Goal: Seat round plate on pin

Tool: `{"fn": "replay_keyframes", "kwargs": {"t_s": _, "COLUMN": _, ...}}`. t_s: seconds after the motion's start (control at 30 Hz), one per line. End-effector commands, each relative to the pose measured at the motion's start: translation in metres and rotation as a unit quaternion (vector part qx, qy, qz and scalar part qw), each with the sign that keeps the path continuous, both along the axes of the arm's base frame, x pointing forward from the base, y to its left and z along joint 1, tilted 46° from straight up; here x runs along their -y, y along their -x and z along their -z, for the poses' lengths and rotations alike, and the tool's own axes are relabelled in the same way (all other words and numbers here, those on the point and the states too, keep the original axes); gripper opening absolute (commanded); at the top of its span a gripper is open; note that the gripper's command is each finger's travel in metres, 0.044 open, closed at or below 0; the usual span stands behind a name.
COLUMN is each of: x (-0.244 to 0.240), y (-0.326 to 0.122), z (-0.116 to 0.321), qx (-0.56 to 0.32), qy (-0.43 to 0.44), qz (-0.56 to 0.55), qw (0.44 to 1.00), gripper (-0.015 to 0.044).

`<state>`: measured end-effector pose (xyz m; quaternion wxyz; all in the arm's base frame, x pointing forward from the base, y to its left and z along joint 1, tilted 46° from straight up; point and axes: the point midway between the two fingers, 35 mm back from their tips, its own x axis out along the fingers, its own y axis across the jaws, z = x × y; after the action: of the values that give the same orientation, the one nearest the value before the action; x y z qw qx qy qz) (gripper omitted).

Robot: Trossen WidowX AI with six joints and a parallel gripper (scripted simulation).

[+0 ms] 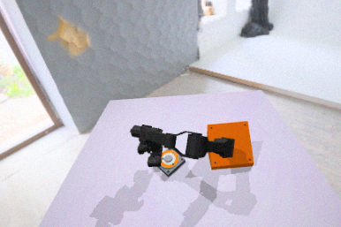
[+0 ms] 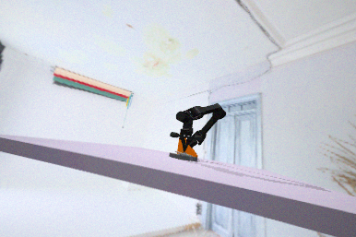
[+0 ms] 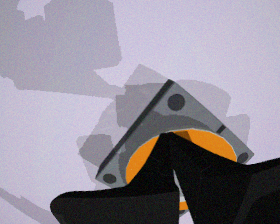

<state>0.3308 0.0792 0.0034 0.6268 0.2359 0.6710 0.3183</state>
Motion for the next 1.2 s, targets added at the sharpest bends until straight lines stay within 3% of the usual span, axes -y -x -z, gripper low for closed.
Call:
{"fn": "replay_keyframes", "kwargs": {"t_s": 0.0, "x": 0.005, "y": -0.001, "z": 0.004, "qx": 0.0, "qy": 0.003, "qz": -0.002, "qw": 1.0, "gripper": 0.0}}
{"fn": "replay_keyframes", "kwargs": {"t_s": 0.97, "x": 0.029, "y": 0.003, "z": 0.029, "qx": 0.0, "qy": 0.004, "qz": -0.002, "qw": 1.0, "gripper": 0.0}}
{"fn": "replay_keyframes", "kwargs": {"t_s": 1.17, "x": 0.045, "y": -0.001, "z": 0.012, "qx": 0.0, "qy": 0.005, "qz": -0.001, "qw": 1.0, "gripper": 0.0}}
